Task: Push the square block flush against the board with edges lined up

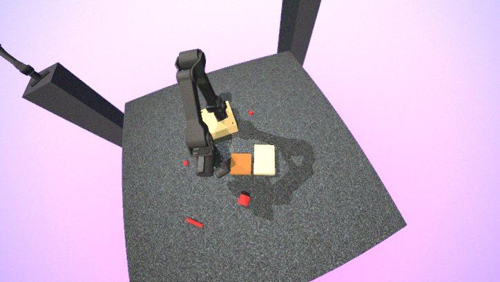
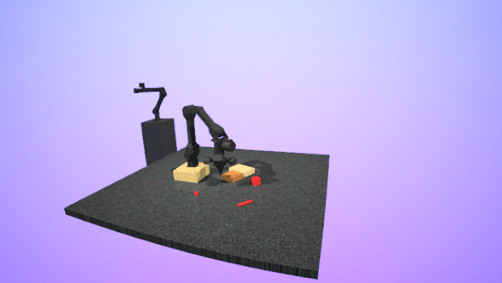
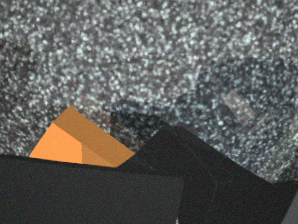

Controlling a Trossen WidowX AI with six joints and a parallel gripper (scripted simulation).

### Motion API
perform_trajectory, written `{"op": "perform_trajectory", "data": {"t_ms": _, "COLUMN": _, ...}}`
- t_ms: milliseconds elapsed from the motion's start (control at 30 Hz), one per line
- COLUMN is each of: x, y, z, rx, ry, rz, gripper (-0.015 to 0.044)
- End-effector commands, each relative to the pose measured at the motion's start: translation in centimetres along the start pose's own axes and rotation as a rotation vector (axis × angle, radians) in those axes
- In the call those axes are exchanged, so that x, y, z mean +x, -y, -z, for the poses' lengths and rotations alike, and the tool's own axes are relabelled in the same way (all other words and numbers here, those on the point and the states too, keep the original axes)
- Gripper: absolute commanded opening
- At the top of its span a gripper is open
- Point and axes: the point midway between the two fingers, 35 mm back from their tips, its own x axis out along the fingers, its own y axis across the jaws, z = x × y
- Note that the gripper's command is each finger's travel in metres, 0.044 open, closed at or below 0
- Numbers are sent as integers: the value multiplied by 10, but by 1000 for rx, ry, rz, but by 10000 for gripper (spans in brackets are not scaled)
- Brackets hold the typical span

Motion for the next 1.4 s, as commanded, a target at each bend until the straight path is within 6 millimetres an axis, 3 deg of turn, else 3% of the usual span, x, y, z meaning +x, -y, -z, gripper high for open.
{"op": "perform_trajectory", "data": {"t_ms": 0, "x": 0, "y": -1, "z": 1, "rx": -142, "ry": 1, "rz": 1, "gripper": 0}}
{"op": "perform_trajectory", "data": {"t_ms": 900, "x": -1, "y": -5, "z": 8, "rx": -1075, "ry": 0, "rz": 0, "gripper": 0}}
{"op": "perform_trajectory", "data": {"t_ms": 1133, "x": 0, "y": -5, "z": 8, "rx": -1081, "ry": 0, "rz": 0, "gripper": 0}}
{"op": "perform_trajectory", "data": {"t_ms": 1367, "x": 8, "y": -7, "z": 10, "rx": -1296, "ry": 0, "rz": 0, "gripper": 0}}
